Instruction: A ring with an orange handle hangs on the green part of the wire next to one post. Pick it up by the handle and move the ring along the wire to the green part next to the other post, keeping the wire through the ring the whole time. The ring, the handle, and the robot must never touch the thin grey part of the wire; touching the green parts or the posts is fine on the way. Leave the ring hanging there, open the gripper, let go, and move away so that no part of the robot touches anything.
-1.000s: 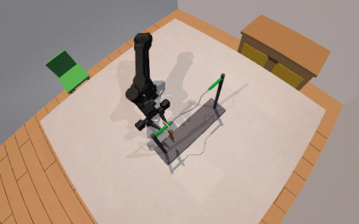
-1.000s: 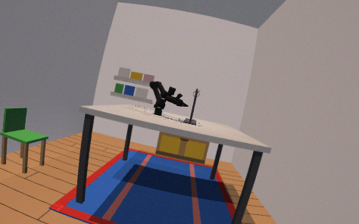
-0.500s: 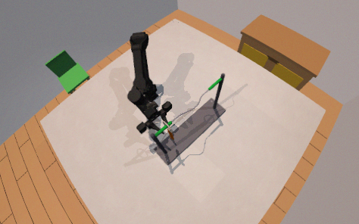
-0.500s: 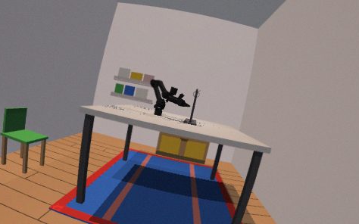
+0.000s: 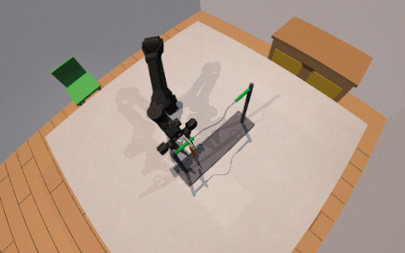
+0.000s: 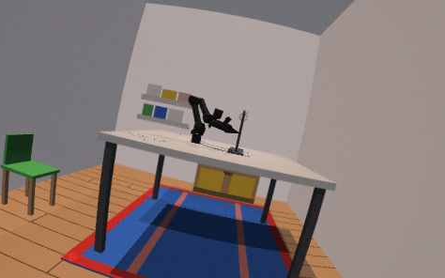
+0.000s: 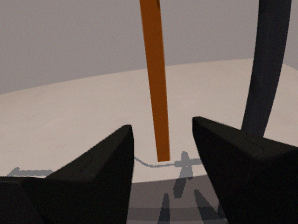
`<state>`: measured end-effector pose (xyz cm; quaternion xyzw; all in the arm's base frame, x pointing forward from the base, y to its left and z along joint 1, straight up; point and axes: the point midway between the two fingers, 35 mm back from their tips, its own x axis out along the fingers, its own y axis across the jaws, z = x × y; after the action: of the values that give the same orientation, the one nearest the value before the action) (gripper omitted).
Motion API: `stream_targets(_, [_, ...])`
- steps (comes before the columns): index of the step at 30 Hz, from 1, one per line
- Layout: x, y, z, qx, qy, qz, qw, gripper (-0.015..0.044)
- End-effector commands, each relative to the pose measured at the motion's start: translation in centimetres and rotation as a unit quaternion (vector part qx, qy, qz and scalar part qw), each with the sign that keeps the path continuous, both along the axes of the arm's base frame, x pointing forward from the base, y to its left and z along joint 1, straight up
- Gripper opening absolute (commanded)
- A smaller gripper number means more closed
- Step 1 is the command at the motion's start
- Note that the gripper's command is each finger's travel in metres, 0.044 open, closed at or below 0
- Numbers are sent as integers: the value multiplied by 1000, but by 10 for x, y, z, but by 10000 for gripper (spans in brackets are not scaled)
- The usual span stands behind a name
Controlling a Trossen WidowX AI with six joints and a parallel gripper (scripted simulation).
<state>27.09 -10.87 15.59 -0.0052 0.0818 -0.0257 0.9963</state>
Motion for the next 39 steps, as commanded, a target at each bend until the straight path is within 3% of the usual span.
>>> stream_targets(1, [6,-2,0,2,0,-2,1000,160])
stream_targets(39, [42,-1,-10,2,-3,-2,1000,160])
